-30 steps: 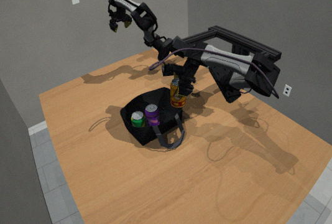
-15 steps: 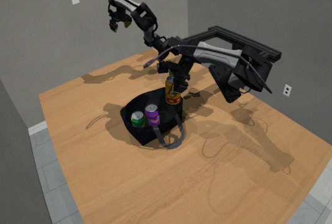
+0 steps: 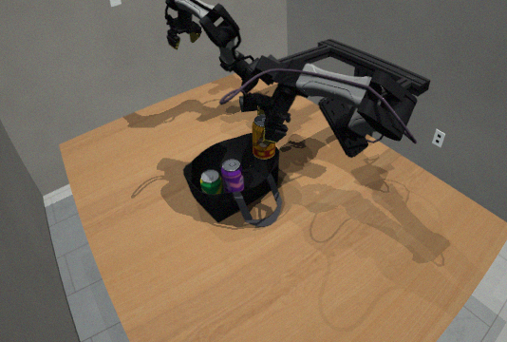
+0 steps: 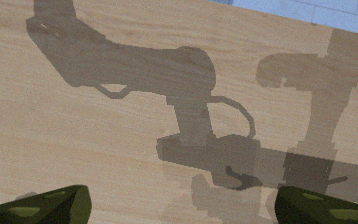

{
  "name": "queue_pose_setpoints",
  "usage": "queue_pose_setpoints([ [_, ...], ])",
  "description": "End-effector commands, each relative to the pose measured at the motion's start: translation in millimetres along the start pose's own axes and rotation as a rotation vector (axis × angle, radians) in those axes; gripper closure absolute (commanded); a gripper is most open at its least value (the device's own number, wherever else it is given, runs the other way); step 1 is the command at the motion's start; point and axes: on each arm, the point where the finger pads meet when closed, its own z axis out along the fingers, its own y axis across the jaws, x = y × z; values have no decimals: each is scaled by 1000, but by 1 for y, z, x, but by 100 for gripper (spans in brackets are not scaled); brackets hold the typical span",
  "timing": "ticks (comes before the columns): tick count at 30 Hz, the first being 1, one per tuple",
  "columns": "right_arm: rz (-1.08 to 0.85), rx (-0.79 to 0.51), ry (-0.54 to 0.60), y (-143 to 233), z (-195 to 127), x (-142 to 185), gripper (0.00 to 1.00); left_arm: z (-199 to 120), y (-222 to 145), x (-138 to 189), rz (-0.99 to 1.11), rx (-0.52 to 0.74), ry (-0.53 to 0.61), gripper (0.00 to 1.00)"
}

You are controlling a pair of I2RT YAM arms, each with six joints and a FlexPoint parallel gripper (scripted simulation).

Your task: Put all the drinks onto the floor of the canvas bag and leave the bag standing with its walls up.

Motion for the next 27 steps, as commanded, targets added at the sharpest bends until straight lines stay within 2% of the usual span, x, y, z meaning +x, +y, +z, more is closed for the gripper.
queue_pose_setpoints([
  [1,-18,17,-15,2,-8,1,14,-16,-3,-32,-105,28,-99,33],
  [9,-18,17,-15,2,-8,1,14,-15,-3,-30,-105,28,-99,33],
  [11,-18,17,-15,2,-8,1,14,-10,-5,-14,-72,19,-79,33],
  [14,-18,17,-15,2,-8,1,14,-15,-2,-28,-99,24,-100,33],
  [17,-18,17,-15,2,-8,1,14,-10,-4,-15,-66,15,-82,33],
  [19,-18,17,-15,2,-8,1,14,-14,-2,-26,-92,24,-98,33],
  [23,-18,17,-15,2,-8,1,14,-11,-3,-17,-68,17,-88,33],
  [27,-18,17,-15,2,-8,1,14,-15,-1,-27,-88,23,-100,33],
])
